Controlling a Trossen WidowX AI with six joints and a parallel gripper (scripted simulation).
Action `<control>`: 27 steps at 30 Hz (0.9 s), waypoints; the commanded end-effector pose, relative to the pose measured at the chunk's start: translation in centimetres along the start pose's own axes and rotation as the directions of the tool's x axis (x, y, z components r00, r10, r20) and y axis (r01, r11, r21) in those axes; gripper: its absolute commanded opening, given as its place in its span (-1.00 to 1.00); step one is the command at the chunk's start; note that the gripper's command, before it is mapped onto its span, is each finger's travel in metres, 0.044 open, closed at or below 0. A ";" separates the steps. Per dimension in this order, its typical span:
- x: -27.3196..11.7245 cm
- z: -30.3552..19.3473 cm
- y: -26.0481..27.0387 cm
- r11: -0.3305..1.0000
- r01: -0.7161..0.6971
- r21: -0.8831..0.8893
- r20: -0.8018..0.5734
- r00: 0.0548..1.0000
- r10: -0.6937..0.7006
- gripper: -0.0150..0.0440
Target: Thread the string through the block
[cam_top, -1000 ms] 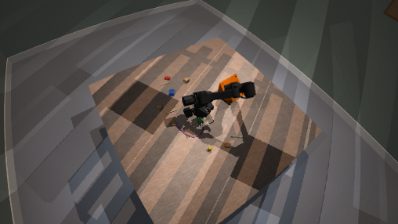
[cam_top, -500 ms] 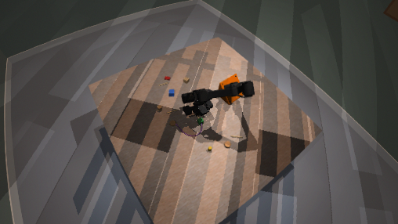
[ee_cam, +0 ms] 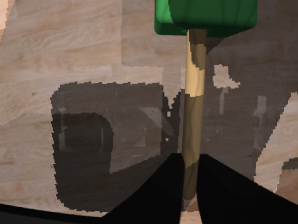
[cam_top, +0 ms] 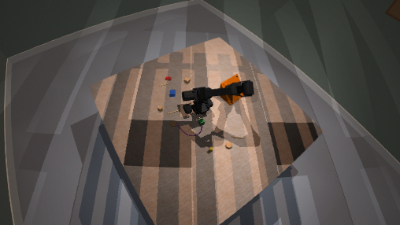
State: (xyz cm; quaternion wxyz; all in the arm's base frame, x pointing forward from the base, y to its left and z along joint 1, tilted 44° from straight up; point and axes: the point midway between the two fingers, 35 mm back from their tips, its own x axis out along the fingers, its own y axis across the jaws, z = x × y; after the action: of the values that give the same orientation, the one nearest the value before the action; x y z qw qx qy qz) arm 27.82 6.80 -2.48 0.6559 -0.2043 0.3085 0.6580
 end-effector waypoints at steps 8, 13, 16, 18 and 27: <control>-0.1 -1.5 0.1 1.000 0.002 0.015 -0.007 1.000 -0.002 -0.49; -0.1 -2.1 0.0 1.000 0.003 0.022 -0.007 1.000 -0.003 -0.49; -0.2 -2.4 0.0 1.000 0.002 0.023 -0.007 1.000 -0.002 -0.49; -0.3 -2.7 0.0 1.000 0.002 0.026 -0.008 1.000 -0.002 -0.49; -0.5 -3.9 -0.2 0.999 -0.004 0.034 -0.007 1.000 0.004 -0.49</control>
State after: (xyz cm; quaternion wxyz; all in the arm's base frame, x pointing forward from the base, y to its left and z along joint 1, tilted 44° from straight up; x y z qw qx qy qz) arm 27.23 4.36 -4.70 0.6571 -0.1924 0.3219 0.6539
